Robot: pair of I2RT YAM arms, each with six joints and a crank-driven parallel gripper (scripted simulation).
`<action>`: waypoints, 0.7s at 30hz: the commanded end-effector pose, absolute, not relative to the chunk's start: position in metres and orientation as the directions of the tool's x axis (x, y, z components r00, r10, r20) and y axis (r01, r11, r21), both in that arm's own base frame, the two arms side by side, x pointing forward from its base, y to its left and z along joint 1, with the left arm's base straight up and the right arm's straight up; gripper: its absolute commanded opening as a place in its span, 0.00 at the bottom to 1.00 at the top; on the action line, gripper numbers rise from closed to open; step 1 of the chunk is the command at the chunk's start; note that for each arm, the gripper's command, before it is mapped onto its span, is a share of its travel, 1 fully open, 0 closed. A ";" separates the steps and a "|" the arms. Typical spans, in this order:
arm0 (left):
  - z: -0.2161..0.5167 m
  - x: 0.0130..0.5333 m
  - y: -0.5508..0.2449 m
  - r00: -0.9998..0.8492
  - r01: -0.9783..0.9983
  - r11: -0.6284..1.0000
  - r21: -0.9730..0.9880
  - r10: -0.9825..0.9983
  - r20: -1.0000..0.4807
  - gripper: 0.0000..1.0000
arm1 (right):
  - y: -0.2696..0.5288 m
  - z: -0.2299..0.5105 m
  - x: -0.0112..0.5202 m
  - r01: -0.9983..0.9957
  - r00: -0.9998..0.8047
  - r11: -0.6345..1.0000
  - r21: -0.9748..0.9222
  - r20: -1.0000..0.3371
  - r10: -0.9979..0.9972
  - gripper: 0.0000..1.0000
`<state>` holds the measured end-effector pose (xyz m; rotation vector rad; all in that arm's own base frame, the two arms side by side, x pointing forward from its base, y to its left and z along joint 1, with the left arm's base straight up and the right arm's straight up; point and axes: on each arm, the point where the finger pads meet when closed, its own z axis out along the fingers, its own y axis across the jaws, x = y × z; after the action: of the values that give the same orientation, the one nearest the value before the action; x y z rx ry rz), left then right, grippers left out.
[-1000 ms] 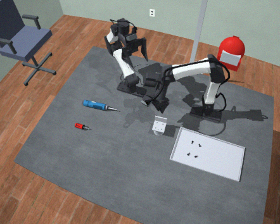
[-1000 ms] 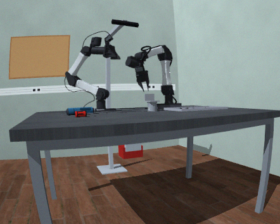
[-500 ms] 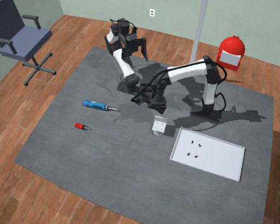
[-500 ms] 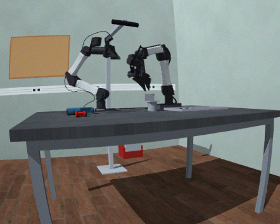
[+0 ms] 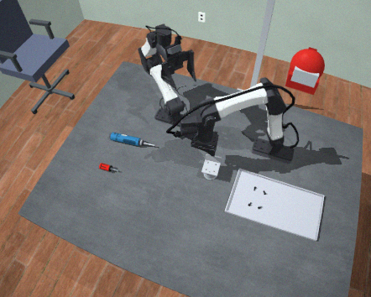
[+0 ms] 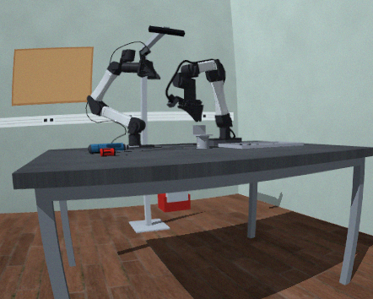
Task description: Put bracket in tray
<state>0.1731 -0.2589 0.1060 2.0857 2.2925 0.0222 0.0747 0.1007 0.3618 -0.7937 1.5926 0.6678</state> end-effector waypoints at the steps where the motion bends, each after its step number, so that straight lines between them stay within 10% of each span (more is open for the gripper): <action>1: 0.109 0.178 -0.262 -0.049 0.999 0.049 0.001 0.998 -0.029 0.30 | 0.097 0.360 0.073 -0.794 -0.102 0.608 -0.002 -0.985 -0.137 1.00; 21: 0.072 0.178 -0.261 -0.055 0.998 0.056 0.021 0.998 -0.040 0.05 | 0.097 0.360 0.073 -0.794 -0.102 0.608 -0.002 -0.985 -0.137 1.00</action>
<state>0.1752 -0.2520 0.0611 2.1656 2.3155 0.0270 0.0747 0.1007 0.3618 -0.7936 1.5929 0.6677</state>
